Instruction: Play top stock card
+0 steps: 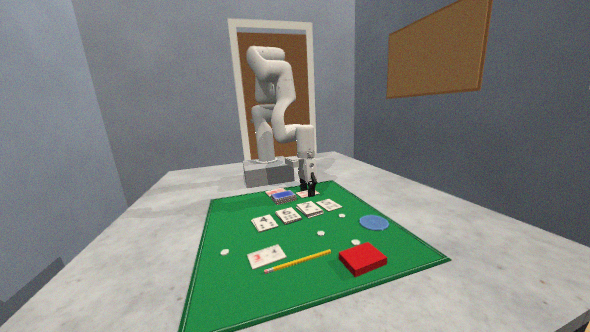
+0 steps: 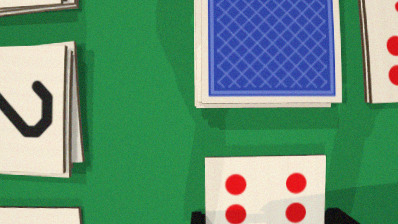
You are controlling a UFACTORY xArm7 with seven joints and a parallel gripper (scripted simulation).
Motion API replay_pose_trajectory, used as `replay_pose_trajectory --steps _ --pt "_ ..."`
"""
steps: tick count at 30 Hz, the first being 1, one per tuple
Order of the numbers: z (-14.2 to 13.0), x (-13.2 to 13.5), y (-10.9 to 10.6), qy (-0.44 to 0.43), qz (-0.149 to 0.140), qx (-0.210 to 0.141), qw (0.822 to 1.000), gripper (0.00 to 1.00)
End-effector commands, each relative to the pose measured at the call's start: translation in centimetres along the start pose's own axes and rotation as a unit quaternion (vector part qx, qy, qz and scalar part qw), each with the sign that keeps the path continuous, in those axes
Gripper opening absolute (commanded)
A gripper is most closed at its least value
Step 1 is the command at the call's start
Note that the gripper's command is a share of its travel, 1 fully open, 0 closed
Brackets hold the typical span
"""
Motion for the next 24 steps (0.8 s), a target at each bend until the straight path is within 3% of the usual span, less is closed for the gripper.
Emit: replay_pose_trajectory --steps 1,14,24 --pt "0.0 -0.2 -0.3 0.0 0.002 0.0 1.0 0.74" --pt "0.0 -0.2 -3.6 0.0 0.002 0.0 1.0 0.74" --pt "0.0 -0.1 -4.0 0.0 0.002 0.0 1.0 0.74"
Point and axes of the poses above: the point where the finger pads meet when closed, its own y axis out along the fingers, its own x axis across the jaws, z = x × y, the point moved 2 cm from there along -y, back along the fingers, and after that the axes turned 11 degrees about -y, right-handed, at the moved point
